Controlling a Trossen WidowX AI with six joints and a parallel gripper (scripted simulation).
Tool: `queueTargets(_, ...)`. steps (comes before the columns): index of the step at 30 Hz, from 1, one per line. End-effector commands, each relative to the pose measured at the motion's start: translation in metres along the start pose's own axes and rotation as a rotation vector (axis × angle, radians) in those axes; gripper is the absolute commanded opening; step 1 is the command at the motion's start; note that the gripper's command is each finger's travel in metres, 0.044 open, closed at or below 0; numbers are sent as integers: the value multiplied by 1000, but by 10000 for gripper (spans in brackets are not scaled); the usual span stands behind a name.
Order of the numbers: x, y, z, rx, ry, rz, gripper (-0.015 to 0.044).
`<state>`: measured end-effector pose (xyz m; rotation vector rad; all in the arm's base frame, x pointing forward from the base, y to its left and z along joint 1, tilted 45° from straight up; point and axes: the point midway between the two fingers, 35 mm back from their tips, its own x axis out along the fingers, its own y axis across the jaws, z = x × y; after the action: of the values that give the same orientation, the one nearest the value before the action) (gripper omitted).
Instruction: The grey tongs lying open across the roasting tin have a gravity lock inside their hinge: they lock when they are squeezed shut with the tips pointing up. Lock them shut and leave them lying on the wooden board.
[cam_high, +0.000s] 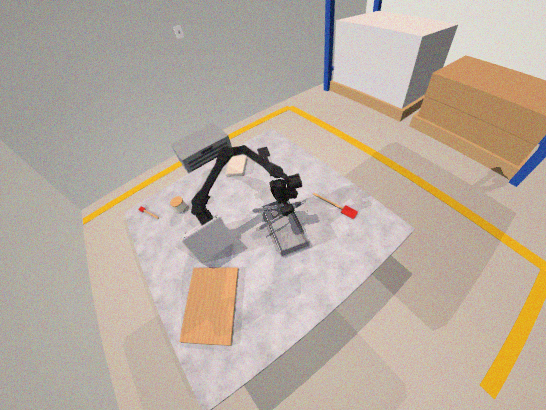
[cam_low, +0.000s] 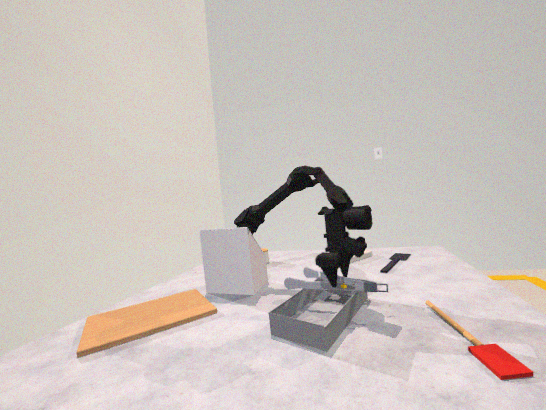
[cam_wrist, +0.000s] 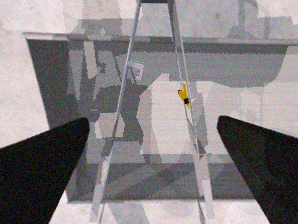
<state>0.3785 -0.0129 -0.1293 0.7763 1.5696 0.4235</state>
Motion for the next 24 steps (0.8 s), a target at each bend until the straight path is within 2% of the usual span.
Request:
queueTargets(1,9,-1,-2,9,4,5,440)
queueTargets(24,46,0,-6,9,6,10,440)
